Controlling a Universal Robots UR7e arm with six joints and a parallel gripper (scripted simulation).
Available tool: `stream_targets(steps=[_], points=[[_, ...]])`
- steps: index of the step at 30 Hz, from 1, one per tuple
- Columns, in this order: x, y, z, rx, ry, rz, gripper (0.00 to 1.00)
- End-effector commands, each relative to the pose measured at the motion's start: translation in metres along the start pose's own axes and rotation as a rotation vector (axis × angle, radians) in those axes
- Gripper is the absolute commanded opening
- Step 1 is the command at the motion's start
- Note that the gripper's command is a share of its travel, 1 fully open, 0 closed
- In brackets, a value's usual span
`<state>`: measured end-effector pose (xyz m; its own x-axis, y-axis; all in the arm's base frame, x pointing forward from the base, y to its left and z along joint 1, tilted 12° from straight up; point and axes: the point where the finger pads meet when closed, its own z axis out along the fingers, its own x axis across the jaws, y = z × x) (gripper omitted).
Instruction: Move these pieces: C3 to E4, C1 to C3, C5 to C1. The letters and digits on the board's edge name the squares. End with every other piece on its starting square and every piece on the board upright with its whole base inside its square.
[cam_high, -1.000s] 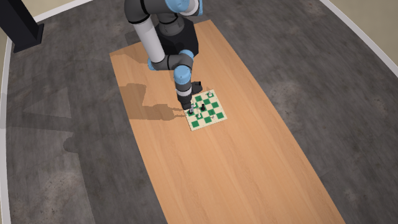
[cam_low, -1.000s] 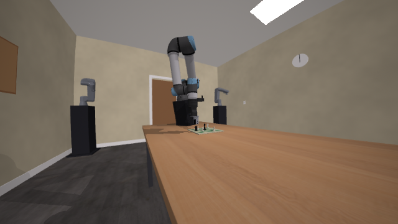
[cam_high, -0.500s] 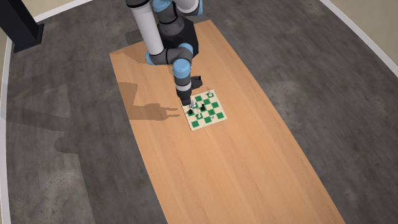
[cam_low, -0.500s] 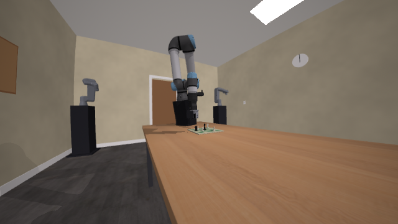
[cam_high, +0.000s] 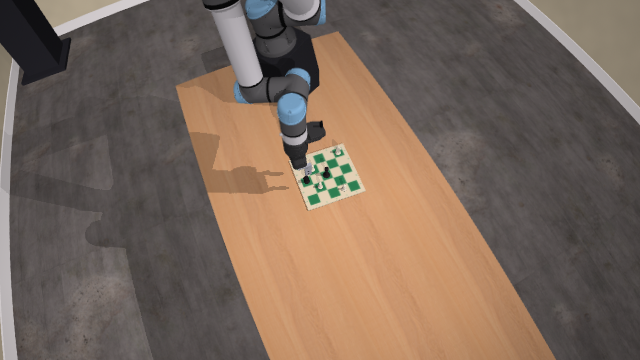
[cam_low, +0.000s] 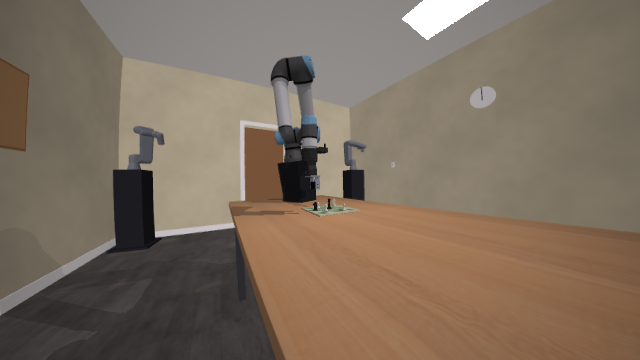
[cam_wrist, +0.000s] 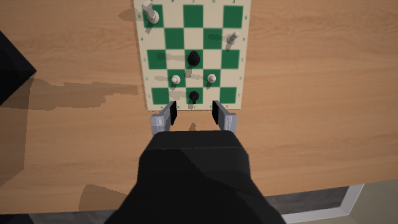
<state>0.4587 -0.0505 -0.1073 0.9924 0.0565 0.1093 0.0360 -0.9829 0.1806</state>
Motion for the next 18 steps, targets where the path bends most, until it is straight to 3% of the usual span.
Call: stream_targets(steps=[1, 18], points=[[0.0004, 0.0001, -0.0004, 0.0, 0.001, 0.0, 1.0], [0.0004, 0.0001, -0.0085, 0.0, 0.001, 0.0, 1.0]])
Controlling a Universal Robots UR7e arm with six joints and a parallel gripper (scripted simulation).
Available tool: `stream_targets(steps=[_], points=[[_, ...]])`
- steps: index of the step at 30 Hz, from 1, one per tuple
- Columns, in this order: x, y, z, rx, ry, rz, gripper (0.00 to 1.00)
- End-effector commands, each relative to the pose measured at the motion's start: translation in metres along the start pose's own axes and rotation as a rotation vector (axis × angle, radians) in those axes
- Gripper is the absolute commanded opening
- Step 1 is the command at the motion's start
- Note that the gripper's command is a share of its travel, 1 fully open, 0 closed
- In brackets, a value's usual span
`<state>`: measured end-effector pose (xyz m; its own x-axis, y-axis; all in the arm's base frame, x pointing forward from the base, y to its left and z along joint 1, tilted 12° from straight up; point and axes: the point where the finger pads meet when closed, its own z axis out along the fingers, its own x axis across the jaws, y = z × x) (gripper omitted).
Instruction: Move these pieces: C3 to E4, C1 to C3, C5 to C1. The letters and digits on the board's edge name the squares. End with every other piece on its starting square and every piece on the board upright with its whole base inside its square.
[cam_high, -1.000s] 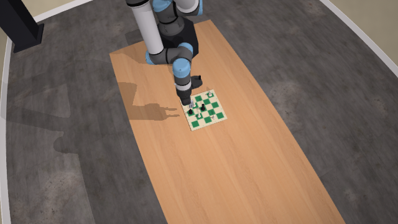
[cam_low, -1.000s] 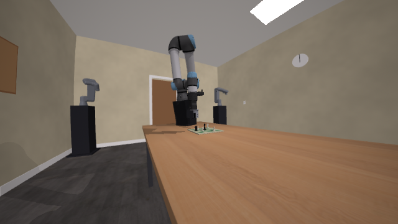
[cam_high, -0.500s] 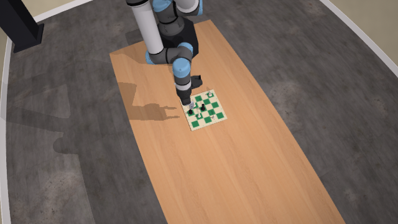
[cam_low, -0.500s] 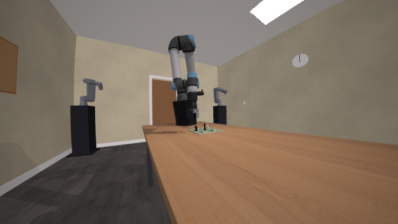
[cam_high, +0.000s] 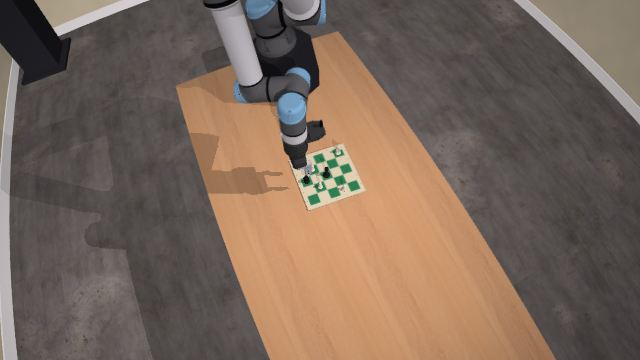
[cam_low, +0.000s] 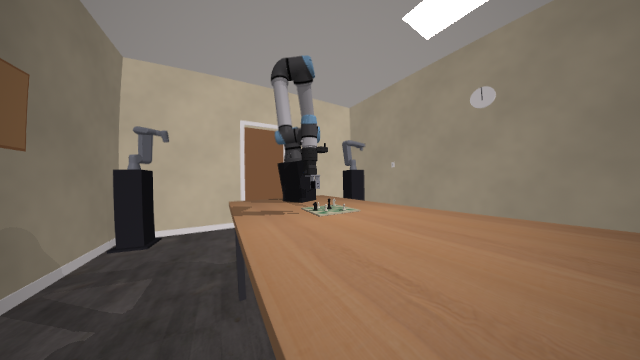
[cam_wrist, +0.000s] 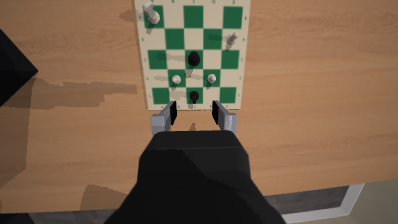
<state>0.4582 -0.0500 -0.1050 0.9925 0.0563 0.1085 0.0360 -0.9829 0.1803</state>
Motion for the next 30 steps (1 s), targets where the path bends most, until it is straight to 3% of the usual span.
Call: stream_targets(steps=[1, 5, 18, 30], points=[[0.001, 0.0, -0.009, -0.001, 0.002, 0.0, 1.0], [0.001, 0.0, -0.016, -0.001, 0.002, 0.0, 1.0], [0.001, 0.0, -0.065, -0.001, 0.002, 0.0, 1.0], [0.001, 0.0, -0.071, -0.001, 0.002, 0.0, 1.0]])
